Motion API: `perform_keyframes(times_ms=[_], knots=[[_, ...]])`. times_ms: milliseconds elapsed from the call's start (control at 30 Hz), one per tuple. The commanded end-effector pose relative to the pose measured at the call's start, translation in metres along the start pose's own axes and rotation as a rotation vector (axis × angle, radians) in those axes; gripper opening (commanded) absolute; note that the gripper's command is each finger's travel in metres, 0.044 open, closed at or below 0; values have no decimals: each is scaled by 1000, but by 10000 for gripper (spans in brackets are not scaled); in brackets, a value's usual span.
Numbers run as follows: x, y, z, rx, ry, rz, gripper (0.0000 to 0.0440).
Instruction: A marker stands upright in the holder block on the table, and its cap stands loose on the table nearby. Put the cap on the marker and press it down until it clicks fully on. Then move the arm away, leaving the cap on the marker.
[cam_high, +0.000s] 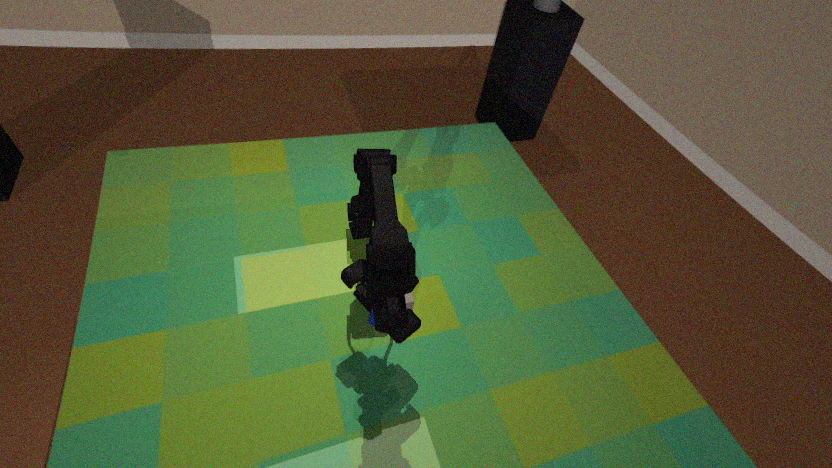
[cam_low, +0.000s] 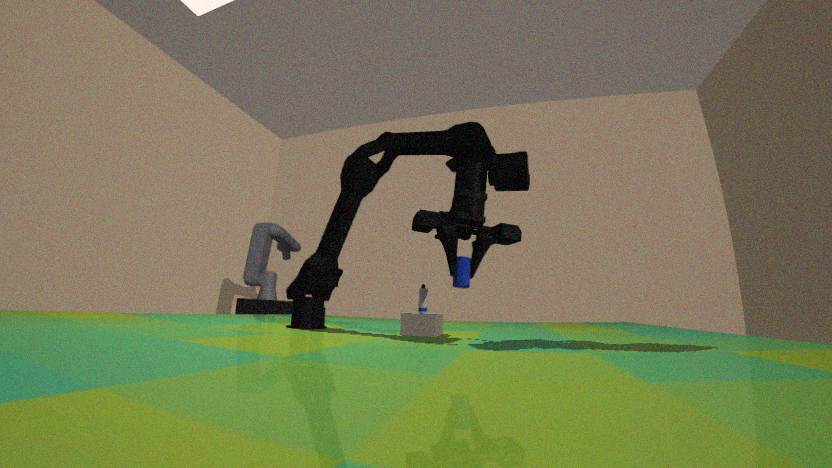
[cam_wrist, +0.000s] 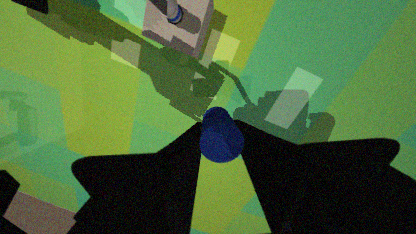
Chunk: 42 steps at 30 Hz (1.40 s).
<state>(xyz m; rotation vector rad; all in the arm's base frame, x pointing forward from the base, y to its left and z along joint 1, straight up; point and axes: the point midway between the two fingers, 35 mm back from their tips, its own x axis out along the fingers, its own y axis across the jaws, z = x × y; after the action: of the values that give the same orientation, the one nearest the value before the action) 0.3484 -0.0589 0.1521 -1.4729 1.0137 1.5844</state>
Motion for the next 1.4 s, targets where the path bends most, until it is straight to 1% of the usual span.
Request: perform_keyframes(times_ms=[0, 333, 533, 800, 1367], knots=[[-8, 0, 18, -17, -9, 1, 53], [-21, 4, 65, -83, -24, 21, 31], [-25, 7, 84, -116, -18, 15, 17], [-25, 18, 97, -146, -20, 24, 0], [-17, 40, 112, -187, -29, 51, 0]])
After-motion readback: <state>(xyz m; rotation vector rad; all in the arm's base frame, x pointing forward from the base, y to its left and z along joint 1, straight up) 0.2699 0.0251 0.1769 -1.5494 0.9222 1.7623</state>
